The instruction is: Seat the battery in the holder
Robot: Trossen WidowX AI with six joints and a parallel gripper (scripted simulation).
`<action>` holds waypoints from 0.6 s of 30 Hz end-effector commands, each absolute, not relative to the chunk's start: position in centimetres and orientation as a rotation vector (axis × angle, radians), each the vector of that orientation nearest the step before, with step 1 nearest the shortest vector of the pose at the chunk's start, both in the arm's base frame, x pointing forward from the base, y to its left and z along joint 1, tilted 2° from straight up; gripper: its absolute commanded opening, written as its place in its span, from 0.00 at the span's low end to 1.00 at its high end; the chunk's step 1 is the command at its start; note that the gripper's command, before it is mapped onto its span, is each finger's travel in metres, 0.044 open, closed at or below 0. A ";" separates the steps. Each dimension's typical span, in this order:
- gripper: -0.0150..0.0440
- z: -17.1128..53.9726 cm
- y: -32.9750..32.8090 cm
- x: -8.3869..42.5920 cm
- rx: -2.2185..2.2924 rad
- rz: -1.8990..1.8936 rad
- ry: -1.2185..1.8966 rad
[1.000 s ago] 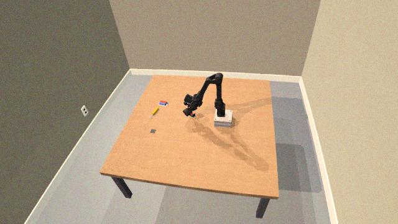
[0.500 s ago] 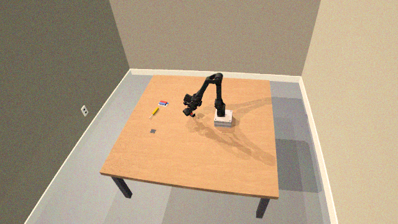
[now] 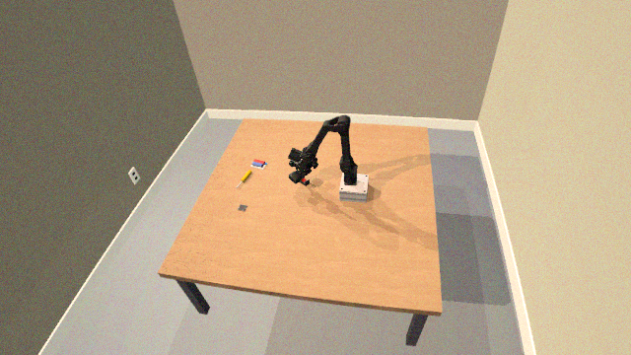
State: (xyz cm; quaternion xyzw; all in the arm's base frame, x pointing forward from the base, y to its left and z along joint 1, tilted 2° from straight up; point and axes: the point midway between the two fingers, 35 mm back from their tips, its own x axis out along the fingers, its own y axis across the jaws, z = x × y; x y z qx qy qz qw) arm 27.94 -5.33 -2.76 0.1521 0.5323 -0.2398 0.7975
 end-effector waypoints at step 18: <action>0.36 -3.5 -5.4 28.0 0.357 -0.498 1.296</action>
